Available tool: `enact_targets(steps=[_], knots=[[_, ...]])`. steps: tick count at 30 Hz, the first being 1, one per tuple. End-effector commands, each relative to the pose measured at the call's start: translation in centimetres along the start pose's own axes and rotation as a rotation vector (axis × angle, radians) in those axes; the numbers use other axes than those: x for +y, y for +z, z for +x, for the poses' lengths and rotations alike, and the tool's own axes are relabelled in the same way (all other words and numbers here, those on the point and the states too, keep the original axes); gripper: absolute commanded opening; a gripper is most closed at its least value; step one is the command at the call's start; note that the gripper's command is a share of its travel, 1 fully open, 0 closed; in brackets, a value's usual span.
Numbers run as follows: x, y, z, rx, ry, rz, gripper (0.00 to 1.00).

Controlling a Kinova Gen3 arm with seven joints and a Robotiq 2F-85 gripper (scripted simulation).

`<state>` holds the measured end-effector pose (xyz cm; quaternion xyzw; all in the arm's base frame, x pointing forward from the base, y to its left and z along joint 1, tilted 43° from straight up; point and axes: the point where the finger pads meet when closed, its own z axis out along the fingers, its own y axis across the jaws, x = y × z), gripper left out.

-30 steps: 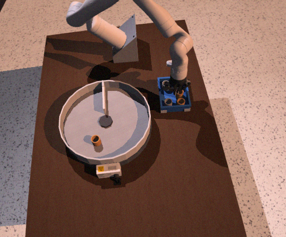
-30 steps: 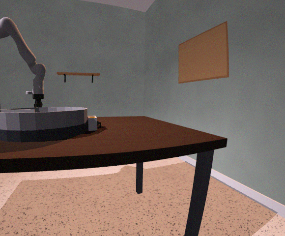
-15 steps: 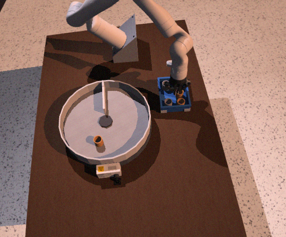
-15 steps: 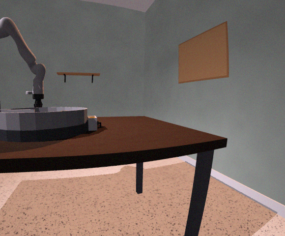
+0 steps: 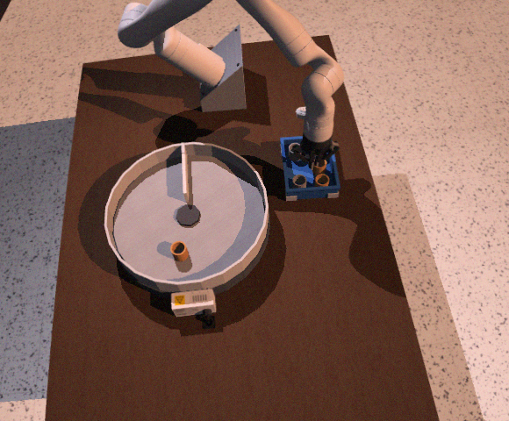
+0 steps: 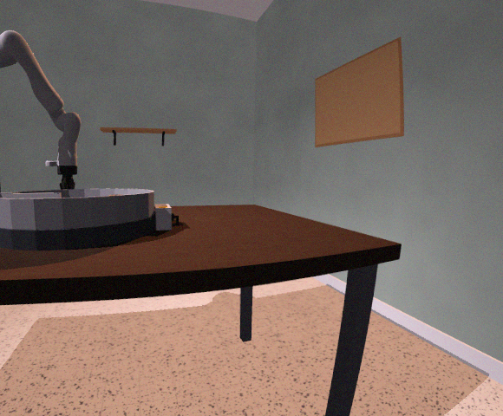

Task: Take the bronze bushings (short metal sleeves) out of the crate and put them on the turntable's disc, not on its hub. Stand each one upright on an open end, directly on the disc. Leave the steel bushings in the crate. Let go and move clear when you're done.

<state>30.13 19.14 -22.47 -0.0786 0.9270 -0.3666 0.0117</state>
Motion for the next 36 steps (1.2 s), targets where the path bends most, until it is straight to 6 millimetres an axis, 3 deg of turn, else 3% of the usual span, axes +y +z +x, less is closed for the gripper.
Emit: enact_targets(steps=[1, 10, 24, 26, 36], knots=[[0.1, -0.3, -0.1, -0.002, 0.000, -0.003, 0.00], [0.1, -1.8, -0.1, -0.002, 0.000, -0.003, 0.00], [0.1, -8.1, 0.0, -0.002, 0.000, -0.003, 0.00], [0.1, -8.1, 0.0, -0.002, 0.000, -0.003, 0.00], [0.1, -11.8, 0.0, -0.002, 0.000, -0.003, 0.00]])
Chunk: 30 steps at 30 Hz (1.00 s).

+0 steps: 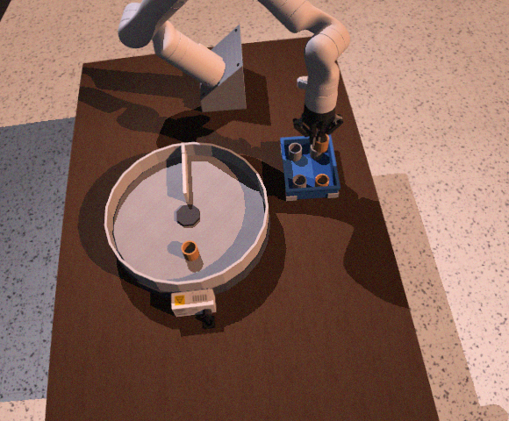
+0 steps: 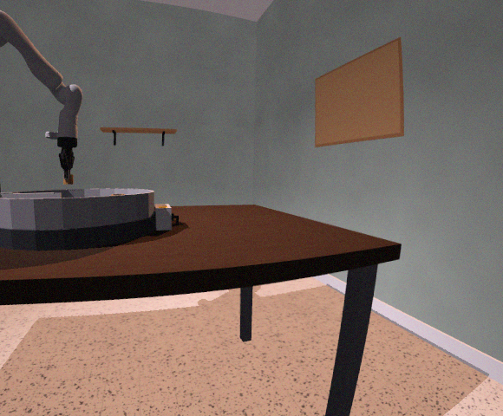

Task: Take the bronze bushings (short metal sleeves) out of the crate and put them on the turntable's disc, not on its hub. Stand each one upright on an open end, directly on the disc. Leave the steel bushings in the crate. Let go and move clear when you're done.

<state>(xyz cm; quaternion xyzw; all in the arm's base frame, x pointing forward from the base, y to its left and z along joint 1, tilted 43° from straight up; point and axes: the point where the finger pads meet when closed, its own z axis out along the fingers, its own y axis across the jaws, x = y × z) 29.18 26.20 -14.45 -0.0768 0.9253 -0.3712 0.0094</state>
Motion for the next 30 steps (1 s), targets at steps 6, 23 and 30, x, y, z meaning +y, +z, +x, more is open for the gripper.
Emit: enact_targets(steps=[6, 23, 30], knots=[[0.31, -1.81, -0.14, -0.008, -0.001, -0.012, 0.00], [0.31, -2.00, -0.14, -0.008, -0.001, -0.012, 0.00], [0.31, -2.00, -0.14, -0.008, -0.001, -0.012, 0.00]])
